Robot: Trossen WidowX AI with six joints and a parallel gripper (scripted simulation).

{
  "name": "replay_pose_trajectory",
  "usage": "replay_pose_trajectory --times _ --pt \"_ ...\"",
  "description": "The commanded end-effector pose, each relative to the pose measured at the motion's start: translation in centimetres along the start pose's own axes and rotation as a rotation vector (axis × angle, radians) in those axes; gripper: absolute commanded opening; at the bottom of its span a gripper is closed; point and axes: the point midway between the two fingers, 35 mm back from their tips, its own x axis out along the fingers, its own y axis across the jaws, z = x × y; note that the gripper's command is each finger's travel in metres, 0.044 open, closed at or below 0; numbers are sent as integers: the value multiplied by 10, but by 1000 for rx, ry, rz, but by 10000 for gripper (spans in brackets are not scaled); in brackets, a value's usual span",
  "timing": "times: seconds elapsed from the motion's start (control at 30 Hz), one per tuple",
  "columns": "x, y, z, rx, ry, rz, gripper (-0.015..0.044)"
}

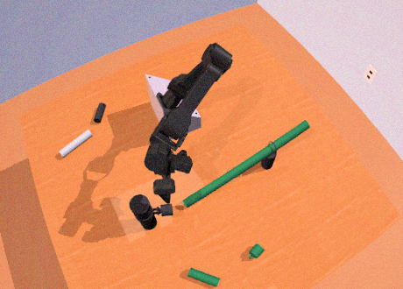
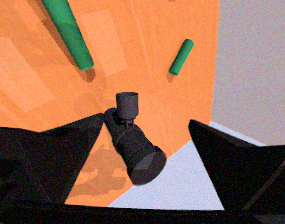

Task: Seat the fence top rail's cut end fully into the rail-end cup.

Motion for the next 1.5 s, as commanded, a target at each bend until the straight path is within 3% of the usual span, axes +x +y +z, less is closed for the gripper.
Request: replay_pose_trajectory --times 0.0,0.27,1.47 --pt "2 -2 -5 -32 9 -1 440" --pt "56 29 -6 -31 6 -1 440" --pt "104 29 -6 -32 6 -1 440"
